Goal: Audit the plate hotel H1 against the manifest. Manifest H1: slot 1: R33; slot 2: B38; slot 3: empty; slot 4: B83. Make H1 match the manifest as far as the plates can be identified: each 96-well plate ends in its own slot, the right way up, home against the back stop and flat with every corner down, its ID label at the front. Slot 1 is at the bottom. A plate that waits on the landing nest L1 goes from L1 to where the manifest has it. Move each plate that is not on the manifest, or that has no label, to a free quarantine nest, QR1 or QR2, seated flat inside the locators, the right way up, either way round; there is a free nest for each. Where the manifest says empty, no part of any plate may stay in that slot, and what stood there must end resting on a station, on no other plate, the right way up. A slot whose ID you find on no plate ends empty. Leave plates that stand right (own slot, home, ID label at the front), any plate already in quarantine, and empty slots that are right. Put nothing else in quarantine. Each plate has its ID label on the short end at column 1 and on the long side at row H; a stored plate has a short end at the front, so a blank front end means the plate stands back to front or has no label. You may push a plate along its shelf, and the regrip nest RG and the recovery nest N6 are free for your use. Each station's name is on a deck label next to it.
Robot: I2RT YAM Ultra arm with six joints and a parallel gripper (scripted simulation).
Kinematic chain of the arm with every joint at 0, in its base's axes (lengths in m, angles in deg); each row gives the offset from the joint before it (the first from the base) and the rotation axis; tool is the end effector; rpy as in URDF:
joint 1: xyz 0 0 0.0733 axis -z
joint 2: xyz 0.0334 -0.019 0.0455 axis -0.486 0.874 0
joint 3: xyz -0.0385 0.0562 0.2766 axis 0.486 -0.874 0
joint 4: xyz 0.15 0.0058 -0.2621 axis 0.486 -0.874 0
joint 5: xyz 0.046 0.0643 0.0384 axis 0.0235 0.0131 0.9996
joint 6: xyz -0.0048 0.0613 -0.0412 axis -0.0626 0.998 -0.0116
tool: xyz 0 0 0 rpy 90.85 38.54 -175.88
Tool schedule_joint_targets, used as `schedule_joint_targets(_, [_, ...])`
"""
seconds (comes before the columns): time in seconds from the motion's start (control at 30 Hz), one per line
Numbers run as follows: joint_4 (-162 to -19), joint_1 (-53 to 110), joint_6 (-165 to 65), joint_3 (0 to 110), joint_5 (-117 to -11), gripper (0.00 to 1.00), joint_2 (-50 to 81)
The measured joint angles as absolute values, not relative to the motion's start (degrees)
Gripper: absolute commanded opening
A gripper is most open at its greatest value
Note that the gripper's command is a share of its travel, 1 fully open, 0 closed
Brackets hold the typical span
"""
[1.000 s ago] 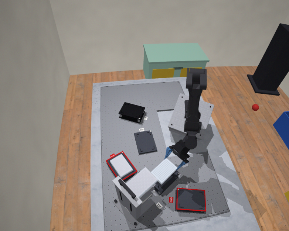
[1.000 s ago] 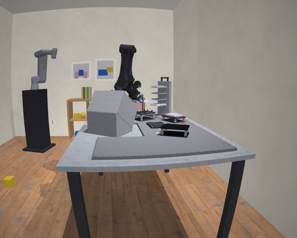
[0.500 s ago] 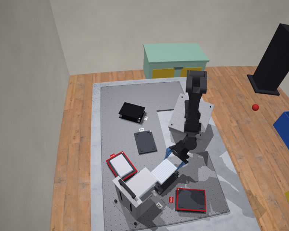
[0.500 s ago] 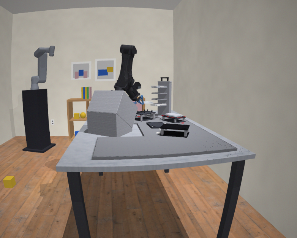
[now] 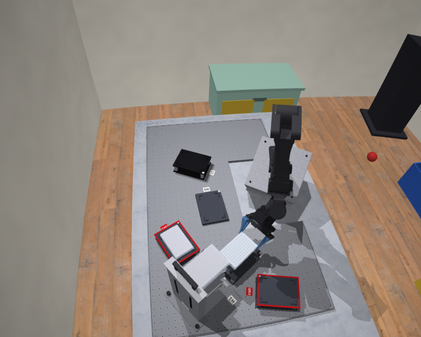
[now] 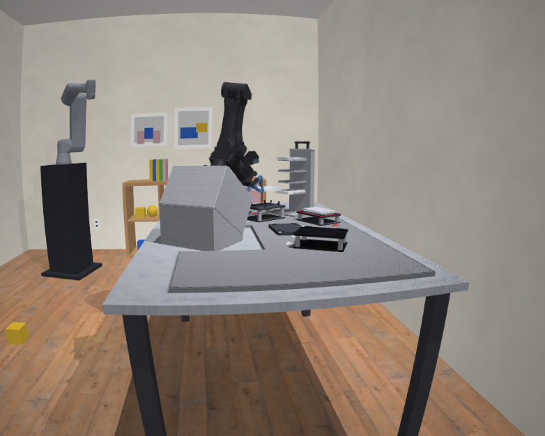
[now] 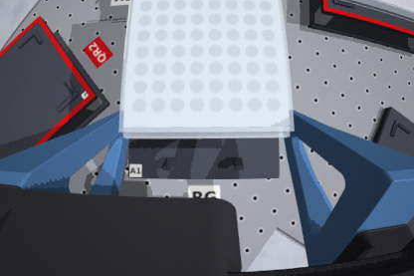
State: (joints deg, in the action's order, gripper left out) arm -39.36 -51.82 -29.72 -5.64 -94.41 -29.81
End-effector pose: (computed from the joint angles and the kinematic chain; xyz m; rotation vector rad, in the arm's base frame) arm 0.0652 0.2177 0.1355 -0.6168 1.7869 0.7516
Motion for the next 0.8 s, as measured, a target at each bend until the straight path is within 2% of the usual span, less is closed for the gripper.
schedule_joint_targets(0.8, [-33.5, -51.5, -29.83, -6.23, -94.09, 0.86, -24.39])
